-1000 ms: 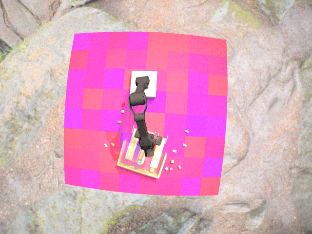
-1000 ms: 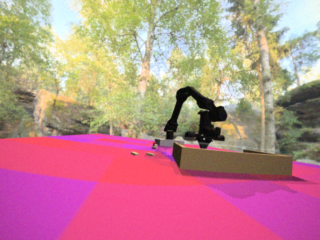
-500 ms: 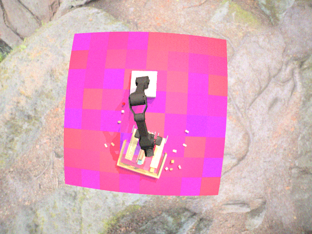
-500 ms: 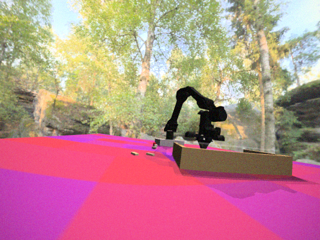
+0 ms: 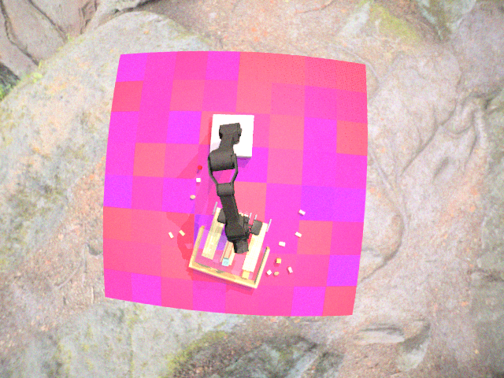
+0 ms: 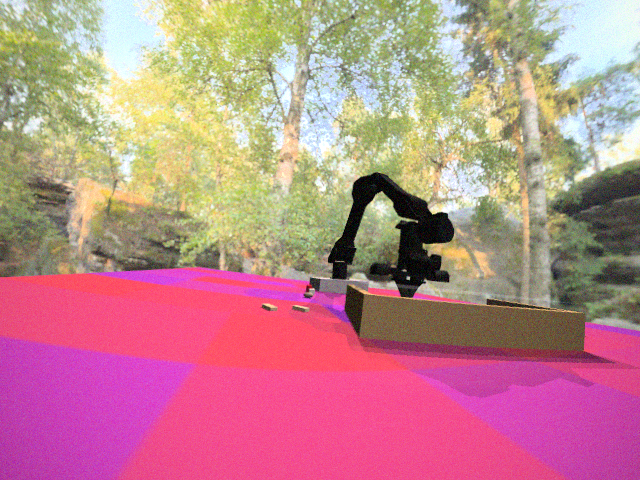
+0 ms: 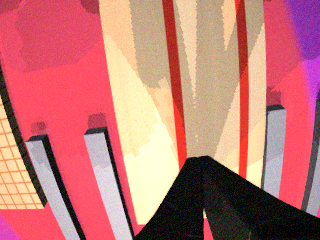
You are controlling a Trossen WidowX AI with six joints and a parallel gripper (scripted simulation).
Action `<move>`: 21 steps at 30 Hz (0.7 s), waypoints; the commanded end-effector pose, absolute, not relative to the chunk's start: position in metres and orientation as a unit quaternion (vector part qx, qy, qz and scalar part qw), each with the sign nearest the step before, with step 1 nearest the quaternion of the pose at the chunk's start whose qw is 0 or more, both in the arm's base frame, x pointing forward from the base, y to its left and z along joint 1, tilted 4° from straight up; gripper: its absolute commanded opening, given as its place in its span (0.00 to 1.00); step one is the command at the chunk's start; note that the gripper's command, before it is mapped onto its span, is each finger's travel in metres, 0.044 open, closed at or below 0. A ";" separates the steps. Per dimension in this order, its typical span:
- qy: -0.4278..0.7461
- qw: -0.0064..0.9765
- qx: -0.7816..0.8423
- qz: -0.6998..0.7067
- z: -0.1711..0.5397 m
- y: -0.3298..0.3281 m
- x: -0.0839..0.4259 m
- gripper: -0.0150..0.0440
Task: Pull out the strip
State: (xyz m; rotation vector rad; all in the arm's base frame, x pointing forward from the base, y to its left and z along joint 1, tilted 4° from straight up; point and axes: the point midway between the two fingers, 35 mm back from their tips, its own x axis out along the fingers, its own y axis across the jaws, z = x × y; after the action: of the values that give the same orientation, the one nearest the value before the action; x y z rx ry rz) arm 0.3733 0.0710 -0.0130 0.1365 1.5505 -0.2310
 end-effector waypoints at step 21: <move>0.699 0.706 0.061 -0.102 -0.018 0.071 0.374 0.25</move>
State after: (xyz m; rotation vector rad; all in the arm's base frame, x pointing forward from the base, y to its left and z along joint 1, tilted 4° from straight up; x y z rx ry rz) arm 0.3738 0.0710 -0.0137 0.1371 1.5490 -0.2305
